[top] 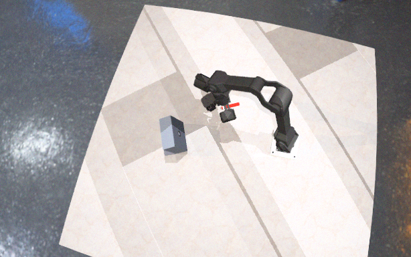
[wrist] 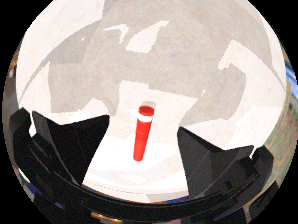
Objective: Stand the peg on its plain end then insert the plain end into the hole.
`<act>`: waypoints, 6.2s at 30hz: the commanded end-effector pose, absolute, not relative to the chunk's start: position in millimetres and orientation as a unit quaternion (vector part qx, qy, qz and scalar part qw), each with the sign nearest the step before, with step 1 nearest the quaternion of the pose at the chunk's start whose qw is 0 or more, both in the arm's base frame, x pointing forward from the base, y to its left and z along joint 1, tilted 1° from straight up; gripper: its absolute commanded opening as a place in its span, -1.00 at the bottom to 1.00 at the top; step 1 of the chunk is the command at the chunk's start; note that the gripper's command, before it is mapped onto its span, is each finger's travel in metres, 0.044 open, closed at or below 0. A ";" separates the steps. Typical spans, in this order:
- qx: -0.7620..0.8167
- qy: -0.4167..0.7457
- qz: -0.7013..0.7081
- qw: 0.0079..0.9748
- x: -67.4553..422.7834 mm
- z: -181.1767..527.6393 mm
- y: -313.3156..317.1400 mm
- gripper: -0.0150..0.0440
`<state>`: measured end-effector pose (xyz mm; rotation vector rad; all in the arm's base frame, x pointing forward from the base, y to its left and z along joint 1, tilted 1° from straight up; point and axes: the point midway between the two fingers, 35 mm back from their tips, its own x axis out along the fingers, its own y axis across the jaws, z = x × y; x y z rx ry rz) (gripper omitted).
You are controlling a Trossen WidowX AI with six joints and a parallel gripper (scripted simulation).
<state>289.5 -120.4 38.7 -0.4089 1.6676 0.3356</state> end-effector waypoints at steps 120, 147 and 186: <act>-0.114 0.449 0.202 0.863 249.2 71.6 -141.0 -0.32; -0.090 0.347 0.214 0.909 233.0 74.2 -149.1 -0.32; -0.052 0.190 0.226 0.954 209.3 70.6 -160.4 -0.32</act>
